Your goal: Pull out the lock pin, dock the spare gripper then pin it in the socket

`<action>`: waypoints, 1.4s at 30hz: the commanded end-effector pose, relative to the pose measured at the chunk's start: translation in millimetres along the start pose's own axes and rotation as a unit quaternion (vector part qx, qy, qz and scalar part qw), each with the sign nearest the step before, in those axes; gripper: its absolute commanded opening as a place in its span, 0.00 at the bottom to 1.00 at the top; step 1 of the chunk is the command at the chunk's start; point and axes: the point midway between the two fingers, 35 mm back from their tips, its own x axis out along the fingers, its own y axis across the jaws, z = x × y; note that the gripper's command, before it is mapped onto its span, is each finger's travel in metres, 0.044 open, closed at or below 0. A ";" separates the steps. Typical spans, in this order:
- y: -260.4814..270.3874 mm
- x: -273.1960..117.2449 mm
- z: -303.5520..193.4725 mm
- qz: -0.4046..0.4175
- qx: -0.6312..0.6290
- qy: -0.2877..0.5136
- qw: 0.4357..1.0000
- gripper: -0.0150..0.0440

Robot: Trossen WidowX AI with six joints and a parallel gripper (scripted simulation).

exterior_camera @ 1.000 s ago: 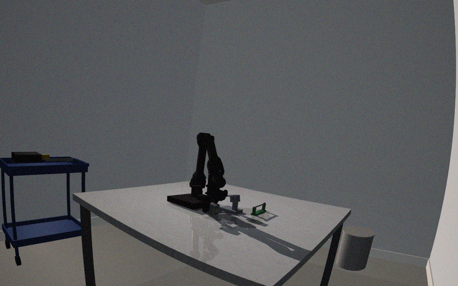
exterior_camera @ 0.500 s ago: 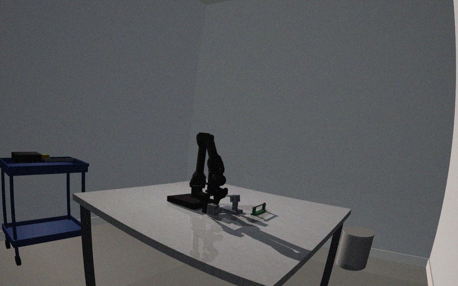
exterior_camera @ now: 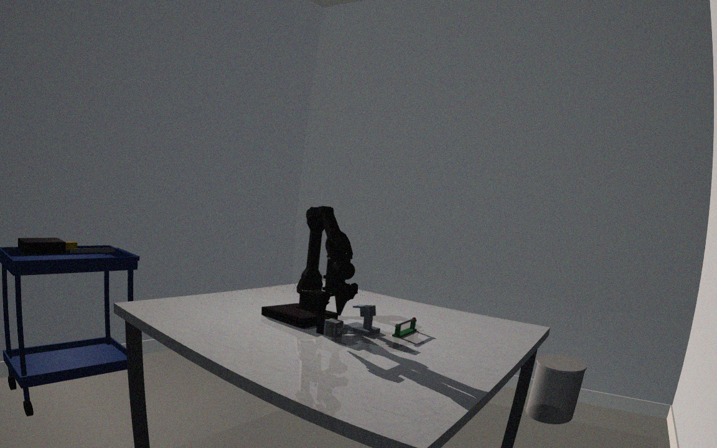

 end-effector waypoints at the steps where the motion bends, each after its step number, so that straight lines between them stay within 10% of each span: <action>1: 0.3 1.8 -0.5 0.001 0.000 0.001 1.000 1.00; 28: 0.7 -58.5 -0.8 0.001 0.000 0.001 1.000 1.00; 36: -0.9 -75.2 0.6 0.001 -0.005 -0.237 0.972 1.00; 42: -1.0 -77.7 0.4 -0.004 -0.009 -0.260 0.965 1.00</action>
